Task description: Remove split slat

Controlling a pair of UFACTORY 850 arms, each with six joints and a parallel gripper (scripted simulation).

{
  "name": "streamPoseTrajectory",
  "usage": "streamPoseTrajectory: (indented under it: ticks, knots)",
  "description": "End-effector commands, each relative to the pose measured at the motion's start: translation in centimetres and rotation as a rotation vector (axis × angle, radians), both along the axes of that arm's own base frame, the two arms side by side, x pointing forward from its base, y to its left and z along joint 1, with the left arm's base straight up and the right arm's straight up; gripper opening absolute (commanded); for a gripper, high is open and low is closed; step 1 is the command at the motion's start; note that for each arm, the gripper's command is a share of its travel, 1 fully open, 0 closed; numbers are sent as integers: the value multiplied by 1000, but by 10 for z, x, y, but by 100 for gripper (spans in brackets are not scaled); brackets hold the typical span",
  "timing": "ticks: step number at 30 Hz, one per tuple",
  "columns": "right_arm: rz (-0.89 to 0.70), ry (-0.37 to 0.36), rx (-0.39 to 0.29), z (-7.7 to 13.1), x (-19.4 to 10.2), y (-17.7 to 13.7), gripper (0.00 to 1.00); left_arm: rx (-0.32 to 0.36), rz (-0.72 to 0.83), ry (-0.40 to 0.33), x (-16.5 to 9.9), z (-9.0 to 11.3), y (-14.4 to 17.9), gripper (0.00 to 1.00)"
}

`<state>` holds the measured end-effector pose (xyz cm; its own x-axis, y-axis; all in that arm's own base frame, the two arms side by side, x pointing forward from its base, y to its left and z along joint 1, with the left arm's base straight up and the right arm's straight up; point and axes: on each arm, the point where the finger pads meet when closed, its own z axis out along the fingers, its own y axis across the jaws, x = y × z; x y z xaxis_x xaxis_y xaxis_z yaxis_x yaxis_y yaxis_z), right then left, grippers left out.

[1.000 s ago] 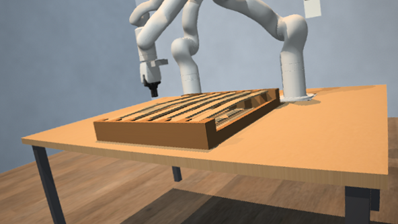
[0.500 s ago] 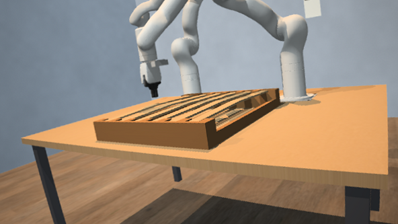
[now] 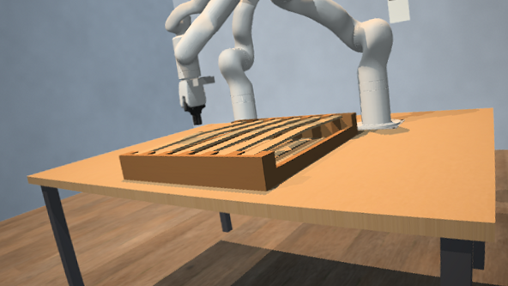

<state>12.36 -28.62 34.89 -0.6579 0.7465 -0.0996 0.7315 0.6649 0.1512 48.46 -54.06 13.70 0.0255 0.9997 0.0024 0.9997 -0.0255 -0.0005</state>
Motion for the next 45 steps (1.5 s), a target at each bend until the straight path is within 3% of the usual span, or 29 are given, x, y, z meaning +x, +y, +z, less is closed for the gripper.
streamPoseTrajectory:
  ticks: [1, 45]
  knots:
    - [0, -1, -2, 1, 0, -1, 100, -2, 0, -2, 1, 1, -1, 0]
    - [0, -1, -2, 1, 0, -1, 100, -2, 0, -2, 1, -5, -1, 0]
